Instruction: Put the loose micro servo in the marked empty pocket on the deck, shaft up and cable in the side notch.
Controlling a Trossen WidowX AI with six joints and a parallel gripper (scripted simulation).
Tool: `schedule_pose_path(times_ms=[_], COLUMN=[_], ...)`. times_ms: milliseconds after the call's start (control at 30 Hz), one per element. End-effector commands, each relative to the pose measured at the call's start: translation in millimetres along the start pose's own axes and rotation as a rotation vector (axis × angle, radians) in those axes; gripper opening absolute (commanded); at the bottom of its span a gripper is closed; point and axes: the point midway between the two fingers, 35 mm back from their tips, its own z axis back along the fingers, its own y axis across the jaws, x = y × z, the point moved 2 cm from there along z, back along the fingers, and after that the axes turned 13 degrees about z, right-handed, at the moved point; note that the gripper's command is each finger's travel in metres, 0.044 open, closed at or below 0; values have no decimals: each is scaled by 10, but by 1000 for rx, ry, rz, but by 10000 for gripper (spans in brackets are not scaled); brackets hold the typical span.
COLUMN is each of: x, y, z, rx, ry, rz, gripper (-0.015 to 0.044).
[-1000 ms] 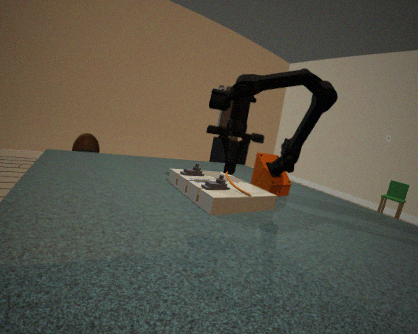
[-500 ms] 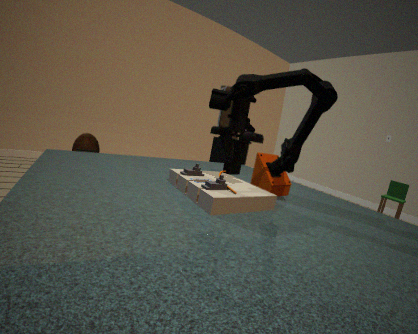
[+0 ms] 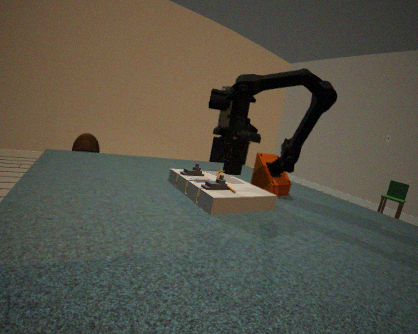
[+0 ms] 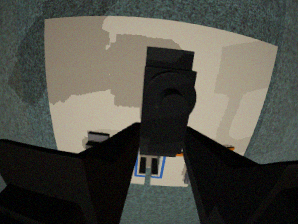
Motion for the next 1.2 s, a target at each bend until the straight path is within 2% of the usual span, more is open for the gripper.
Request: schedule_pose_path(times_ms=[0, 800, 1167], x=[-113, -1003, -1056], y=[27, 231, 240], z=[10, 22, -43], rx=[-1, 0, -1], ry=[6, 10, 10], rz=[-8, -8, -9], gripper=[0, 0, 0])
